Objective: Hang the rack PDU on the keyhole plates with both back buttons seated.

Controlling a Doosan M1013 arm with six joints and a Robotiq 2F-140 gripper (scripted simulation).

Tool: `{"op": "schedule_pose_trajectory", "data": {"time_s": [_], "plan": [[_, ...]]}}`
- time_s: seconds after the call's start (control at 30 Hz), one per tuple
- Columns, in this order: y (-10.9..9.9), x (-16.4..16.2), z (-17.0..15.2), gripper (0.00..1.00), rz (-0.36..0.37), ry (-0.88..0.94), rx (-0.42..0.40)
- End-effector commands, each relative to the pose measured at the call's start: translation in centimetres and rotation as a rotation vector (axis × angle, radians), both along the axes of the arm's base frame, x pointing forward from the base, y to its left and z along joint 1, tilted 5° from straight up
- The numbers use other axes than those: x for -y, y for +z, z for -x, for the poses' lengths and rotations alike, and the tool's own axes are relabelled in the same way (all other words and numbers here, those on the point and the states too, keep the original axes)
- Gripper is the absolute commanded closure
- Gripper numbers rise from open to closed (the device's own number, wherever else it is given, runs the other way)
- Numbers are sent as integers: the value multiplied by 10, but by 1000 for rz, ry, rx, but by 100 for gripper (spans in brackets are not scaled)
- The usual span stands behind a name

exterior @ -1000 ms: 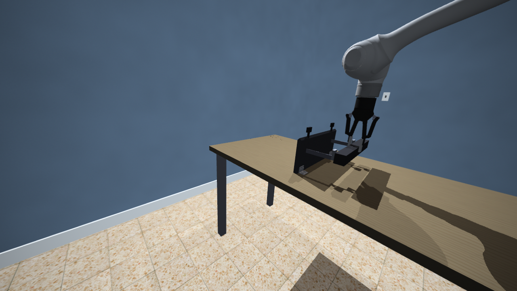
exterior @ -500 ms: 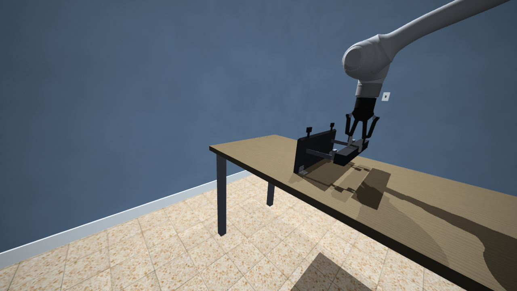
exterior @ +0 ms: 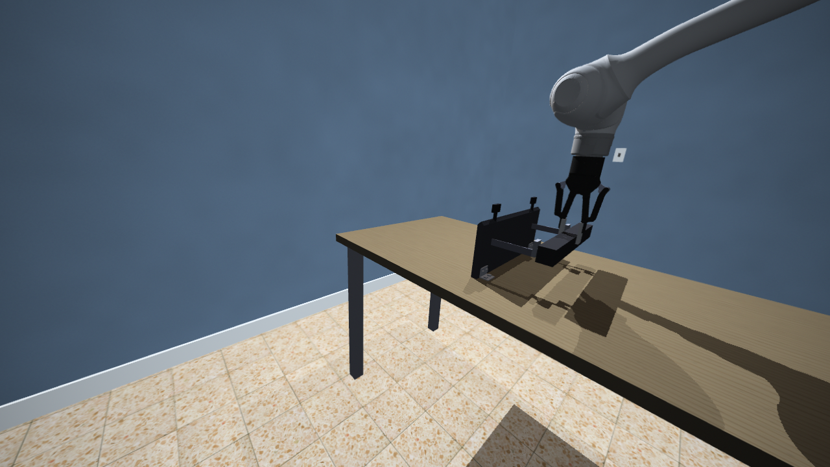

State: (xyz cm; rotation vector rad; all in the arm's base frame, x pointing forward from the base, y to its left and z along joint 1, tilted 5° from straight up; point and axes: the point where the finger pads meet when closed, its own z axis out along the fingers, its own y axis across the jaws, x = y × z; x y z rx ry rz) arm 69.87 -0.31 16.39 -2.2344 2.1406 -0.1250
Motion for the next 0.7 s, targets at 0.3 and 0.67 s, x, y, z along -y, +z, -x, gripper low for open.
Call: {"op": "schedule_pose_trajectory", "data": {"time_s": [0.3,0.67], "plan": [[1,-1,8,100,-2,-2,2],[1,-1,9,100,-2,-2,2]]}}
